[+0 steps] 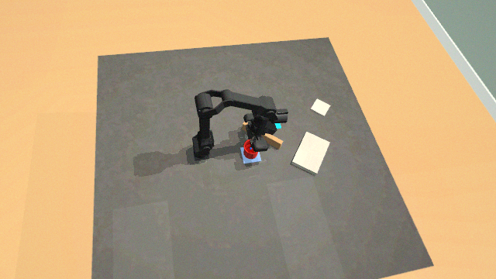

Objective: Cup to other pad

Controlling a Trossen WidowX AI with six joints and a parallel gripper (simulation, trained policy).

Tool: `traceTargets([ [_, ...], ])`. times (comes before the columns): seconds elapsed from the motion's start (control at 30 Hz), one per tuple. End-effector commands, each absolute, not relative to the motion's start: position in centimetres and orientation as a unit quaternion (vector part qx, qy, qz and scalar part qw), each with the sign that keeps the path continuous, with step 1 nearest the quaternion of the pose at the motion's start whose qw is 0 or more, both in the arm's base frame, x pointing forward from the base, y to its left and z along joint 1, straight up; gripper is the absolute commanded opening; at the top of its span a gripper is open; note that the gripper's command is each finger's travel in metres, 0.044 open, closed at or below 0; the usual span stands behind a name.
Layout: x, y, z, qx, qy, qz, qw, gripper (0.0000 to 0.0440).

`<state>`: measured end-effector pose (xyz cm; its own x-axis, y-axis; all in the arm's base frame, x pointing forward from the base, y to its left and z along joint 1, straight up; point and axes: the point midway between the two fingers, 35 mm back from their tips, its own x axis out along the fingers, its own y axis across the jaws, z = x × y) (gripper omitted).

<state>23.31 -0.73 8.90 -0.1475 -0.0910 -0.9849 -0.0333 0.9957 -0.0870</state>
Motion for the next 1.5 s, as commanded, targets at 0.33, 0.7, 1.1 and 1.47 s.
traceTargets([
  [0.33,22.3,-1.2,5.1,-0.102,0.767,0.066,0.630,0.0036],
  [0.7,23.7,-1.4,6.1,-0.140,0.745,0.115,0.642,0.0000],
  [1.1,25.6,-1.2,8.9,-0.170,0.715,0.143,0.663,0.0000],
  [1.47,27.5,0.0,11.5,-0.191,0.687,0.153,0.685,0.0000],
])
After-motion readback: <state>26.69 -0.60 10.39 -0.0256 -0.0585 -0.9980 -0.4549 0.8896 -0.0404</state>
